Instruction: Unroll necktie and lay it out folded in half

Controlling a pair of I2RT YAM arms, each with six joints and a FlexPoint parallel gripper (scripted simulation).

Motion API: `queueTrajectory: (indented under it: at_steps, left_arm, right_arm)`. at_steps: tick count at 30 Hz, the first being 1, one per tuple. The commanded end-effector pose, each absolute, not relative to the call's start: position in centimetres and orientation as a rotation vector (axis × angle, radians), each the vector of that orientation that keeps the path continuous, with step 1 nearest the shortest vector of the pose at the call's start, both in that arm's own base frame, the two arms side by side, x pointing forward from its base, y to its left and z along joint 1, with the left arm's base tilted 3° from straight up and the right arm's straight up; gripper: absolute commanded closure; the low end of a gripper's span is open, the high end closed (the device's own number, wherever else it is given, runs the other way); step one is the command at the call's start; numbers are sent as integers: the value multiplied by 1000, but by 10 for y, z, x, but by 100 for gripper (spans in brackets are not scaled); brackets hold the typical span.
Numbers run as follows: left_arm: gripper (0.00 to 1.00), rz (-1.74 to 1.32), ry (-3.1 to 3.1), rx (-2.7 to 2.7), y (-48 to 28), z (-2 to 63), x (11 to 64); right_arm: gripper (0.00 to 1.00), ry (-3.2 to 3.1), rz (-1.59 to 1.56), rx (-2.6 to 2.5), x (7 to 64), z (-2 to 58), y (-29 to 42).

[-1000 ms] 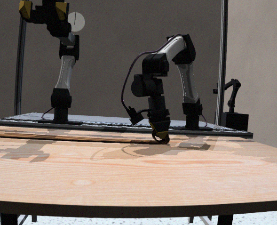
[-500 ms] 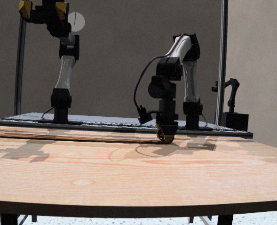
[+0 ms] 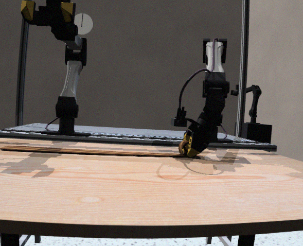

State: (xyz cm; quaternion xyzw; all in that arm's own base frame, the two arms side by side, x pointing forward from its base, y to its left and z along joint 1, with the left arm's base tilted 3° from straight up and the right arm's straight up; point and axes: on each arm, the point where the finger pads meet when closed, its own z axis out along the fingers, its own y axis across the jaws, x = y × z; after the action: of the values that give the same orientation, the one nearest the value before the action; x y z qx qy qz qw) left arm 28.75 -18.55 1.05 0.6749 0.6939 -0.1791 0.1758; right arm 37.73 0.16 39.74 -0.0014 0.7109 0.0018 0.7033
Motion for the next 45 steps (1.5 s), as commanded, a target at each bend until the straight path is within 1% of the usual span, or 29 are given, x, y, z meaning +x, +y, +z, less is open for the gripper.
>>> queueTrajectory:
  at_steps: [1, 9, 19, 26, 28, 33, 45]
  left_arm:
    - [56, -682, 1747, 1788, -193, 21, 292]
    - [56, -880, 1565, 1610, -184, 22, 293]
    - [56, -953, 1488, 1535, -181, 23, 293]
    - [42, -953, 1488, 1535, -181, 23, 293]
    - [42, -953, 1488, 1535, -181, 23, 293]
    - [33, -953, 1488, 1535, -181, 23, 293]
    - [33, -953, 1488, 1535, -180, 46, 292]
  right_arm:
    - [0, 1582, 4, -3, 377, 397, 2]
    - [0, 1582, 4, -3, 377, 397, 2]
    - [0, 1582, 4, -3, 377, 397, 2]
    - [0, 1582, 4, -3, 377, 397, 2]
    - [0, 1582, 4, -3, 377, 397, 2]
    - [0, 1582, 4, -3, 377, 397, 2]
    - [0, 1582, 4, -3, 377, 397, 2]
